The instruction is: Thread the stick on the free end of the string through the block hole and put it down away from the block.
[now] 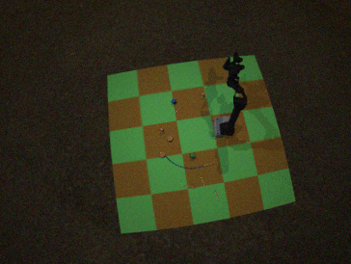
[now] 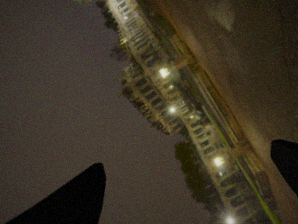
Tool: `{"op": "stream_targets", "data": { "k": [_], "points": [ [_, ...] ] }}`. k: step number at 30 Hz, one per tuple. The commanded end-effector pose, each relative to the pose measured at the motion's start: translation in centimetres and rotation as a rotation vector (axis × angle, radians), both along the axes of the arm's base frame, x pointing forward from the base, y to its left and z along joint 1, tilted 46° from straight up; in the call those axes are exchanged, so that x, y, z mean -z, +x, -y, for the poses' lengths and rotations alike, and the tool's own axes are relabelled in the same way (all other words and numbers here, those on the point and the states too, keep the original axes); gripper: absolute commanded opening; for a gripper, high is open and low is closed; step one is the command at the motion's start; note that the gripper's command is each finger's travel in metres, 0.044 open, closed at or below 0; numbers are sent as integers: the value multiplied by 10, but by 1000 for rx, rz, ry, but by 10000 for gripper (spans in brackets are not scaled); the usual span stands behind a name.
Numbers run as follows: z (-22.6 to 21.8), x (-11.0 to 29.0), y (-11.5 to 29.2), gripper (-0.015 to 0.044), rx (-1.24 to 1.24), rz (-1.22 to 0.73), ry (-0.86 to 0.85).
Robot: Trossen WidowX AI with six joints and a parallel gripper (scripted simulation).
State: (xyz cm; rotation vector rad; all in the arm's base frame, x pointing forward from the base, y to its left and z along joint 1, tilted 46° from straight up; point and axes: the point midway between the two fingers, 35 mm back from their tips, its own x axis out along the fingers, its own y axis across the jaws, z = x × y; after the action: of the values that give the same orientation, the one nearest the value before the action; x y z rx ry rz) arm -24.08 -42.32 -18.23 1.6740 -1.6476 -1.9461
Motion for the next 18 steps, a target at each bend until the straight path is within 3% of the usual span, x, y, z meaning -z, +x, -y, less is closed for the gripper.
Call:
{"op": "stream_targets", "data": {
  "k": [1,9,18],
  "points": [
    [26,-14,55,440,-307,-104,112],
    [54,-57,194,440,-1029,-395,259],
    [20,-108,345,440,-1819,-783,262]
  ]
}}
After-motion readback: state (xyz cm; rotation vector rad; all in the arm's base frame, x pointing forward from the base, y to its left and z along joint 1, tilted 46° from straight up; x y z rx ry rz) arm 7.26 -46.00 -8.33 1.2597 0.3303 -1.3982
